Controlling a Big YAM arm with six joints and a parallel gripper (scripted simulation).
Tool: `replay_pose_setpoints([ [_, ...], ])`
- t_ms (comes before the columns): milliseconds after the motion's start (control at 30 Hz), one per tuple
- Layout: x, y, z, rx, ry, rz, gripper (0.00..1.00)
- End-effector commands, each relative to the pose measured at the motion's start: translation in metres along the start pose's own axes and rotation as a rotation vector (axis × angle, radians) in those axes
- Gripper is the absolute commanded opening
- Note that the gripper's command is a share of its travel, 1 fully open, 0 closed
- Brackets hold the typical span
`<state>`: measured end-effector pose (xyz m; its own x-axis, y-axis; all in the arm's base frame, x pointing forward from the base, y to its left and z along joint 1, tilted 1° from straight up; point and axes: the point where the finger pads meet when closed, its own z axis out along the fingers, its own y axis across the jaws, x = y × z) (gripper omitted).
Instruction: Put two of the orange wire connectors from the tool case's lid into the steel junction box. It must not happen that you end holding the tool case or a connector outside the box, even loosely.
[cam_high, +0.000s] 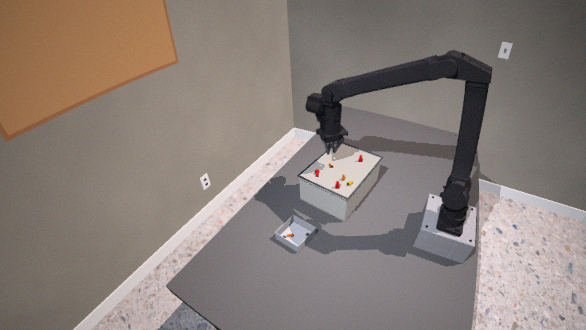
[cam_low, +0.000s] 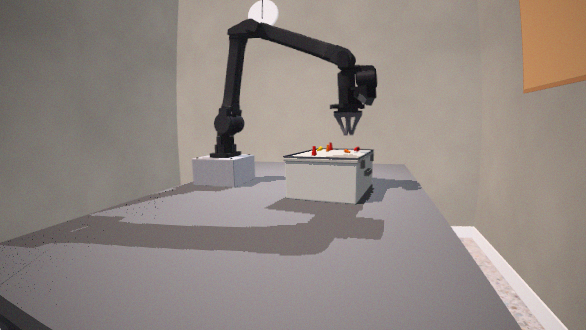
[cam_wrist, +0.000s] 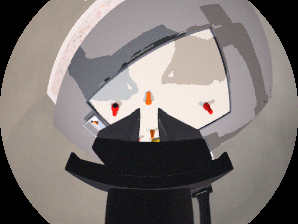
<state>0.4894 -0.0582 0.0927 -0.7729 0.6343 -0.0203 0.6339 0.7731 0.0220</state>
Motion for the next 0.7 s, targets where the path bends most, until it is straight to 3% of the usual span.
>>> replay_pose_setpoints([
  [0, 0.000, 0.010, 0.025, -0.004, -0.005, -0.009, 0.25],
  [67, 0.002, 0.009, 0.036, 0.000, 0.002, -0.011, 0.25],
  [233, 0.006, 0.008, 0.041, 0.007, 0.012, -0.015, 0.25],
  [667, -0.007, 0.017, 0.018, -0.024, -0.035, -0.018, 0.25],
])
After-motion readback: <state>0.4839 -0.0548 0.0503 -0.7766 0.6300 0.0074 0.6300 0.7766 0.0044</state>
